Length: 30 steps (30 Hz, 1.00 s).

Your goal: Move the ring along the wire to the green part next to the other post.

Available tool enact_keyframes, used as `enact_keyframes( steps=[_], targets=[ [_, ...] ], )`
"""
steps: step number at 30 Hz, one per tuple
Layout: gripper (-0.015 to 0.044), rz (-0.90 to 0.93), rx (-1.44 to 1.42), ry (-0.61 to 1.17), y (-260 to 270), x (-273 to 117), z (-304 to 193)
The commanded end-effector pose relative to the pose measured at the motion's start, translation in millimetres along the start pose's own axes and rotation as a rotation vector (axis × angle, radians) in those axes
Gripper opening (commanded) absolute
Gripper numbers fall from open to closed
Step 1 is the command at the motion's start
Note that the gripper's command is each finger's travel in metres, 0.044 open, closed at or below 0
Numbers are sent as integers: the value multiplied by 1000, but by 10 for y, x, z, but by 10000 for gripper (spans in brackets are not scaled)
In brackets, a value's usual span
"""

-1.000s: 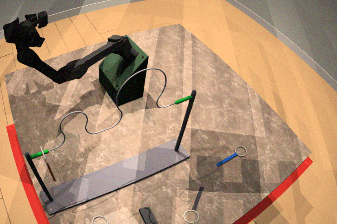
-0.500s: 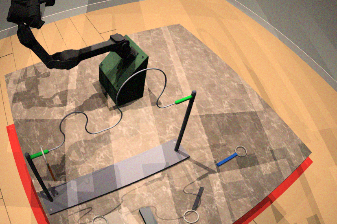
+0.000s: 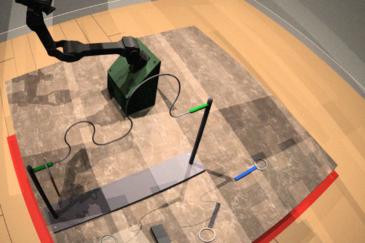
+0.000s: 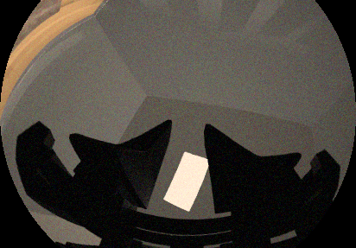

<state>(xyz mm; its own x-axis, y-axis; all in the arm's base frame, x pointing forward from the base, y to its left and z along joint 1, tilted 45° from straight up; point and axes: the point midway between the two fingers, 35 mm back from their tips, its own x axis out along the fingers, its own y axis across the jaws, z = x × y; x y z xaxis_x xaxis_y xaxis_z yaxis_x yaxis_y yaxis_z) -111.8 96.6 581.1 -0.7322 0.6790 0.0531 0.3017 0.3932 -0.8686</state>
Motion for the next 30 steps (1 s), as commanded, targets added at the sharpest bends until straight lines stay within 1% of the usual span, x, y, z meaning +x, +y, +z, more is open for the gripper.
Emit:
enact_keyframes(
  steps=[1,8,15,22,30],
  targets=[
    [160,64,46,105,219,78,-369],
    [160,156,93,305,543,-4,-943],
    [160,237,136,510,857,-294,-1474],
    [160,305,173,720,1132,-770,-1912],
    [160,369,208,964,1369,-1500,-2245]
  ],
)
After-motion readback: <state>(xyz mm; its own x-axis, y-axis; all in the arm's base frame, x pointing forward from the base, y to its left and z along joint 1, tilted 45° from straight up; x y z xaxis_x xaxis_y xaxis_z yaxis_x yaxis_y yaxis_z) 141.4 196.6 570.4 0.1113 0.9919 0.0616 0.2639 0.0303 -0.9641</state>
